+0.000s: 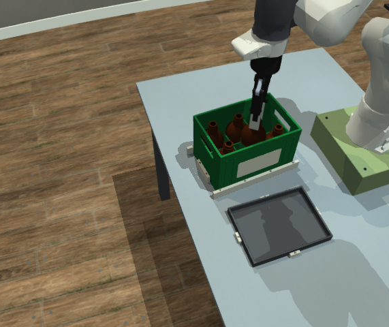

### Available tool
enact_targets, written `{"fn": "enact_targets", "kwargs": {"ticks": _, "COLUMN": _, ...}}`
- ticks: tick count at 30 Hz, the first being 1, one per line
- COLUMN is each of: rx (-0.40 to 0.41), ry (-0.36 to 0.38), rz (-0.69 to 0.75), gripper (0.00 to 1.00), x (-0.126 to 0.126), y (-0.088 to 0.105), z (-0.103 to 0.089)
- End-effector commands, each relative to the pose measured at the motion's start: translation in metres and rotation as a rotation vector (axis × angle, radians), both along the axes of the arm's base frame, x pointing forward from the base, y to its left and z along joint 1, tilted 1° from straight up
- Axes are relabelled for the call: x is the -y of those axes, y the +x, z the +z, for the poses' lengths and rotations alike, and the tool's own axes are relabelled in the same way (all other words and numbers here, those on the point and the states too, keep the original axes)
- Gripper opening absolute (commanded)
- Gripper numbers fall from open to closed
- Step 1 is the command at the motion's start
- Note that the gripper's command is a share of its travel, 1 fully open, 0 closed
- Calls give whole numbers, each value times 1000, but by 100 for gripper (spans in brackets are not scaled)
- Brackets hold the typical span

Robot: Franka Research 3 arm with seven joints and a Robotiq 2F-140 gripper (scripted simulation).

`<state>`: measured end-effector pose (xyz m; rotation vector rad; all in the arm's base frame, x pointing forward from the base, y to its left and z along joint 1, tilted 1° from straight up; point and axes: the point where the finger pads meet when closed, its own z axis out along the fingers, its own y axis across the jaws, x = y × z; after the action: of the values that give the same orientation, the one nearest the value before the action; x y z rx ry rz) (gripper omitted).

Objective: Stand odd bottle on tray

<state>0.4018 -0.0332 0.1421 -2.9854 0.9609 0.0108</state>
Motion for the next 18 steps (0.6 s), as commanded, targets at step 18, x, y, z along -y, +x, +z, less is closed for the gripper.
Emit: {"fn": "enact_targets", "kwargs": {"ticks": 18, "rx": -4, "ry": -4, "rz": -7, "gripper": 10, "x": 1, "y": 0, "z": 12}}
